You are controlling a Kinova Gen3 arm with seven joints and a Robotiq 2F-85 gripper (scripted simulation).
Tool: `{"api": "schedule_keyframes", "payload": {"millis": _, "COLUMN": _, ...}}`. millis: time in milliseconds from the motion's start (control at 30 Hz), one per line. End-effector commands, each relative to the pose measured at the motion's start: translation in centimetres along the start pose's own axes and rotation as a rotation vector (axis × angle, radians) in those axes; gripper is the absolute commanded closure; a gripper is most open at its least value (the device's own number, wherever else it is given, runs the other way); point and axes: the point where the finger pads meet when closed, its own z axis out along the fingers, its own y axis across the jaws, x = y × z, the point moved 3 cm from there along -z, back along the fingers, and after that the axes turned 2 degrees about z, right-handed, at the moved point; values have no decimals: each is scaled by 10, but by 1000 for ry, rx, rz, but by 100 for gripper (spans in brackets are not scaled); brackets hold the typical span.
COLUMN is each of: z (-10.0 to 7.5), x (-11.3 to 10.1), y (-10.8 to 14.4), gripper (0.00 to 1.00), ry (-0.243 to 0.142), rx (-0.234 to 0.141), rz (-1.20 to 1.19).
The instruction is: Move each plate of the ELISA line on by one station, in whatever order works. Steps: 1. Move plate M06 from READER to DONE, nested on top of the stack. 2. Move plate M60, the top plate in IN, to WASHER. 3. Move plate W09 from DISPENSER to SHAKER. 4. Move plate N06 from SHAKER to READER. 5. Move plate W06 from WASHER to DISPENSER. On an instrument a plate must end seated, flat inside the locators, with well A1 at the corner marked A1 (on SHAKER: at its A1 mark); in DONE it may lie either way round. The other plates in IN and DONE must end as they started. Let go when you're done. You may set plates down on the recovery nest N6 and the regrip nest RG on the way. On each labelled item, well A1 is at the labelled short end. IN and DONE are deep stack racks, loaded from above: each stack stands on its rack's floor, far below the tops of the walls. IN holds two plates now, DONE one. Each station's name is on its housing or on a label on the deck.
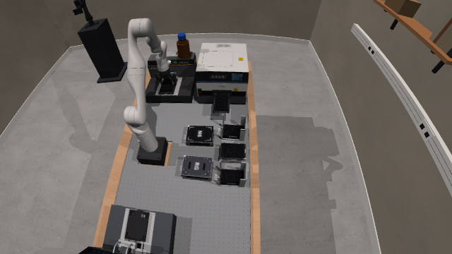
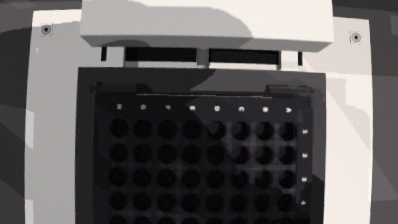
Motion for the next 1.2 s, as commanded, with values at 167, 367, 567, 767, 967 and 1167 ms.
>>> {"api": "schedule_keyframes", "payload": {"millis": 167, "z": 2, "x": 0, "y": 0, "gripper": 6, "ry": 2, "rx": 0, "rz": 0}}
{"api": "schedule_keyframes", "payload": {"millis": 367, "z": 4, "x": 0, "y": 0, "gripper": 6, "ry": 2, "rx": 0, "rz": 0}}
{"api": "schedule_keyframes", "payload": {"millis": 567, "z": 5, "x": 0, "y": 0, "gripper": 6, "ry": 2, "rx": 0, "rz": 0}}
{"api": "schedule_keyframes", "payload": {"millis": 767, "z": 7, "x": 0, "y": 0, "gripper": 6, "ry": 2, "rx": 0, "rz": 0}}
{"api": "schedule_keyframes", "payload": {"millis": 967, "z": 8, "x": 0, "y": 0, "gripper": 6, "ry": 2, "rx": 0, "rz": 0}}
{"api": "schedule_keyframes", "payload": {"millis": 1167, "z": 8, "x": 0, "y": 0, "gripper": 6, "ry": 2, "rx": 0, "rz": 0}}
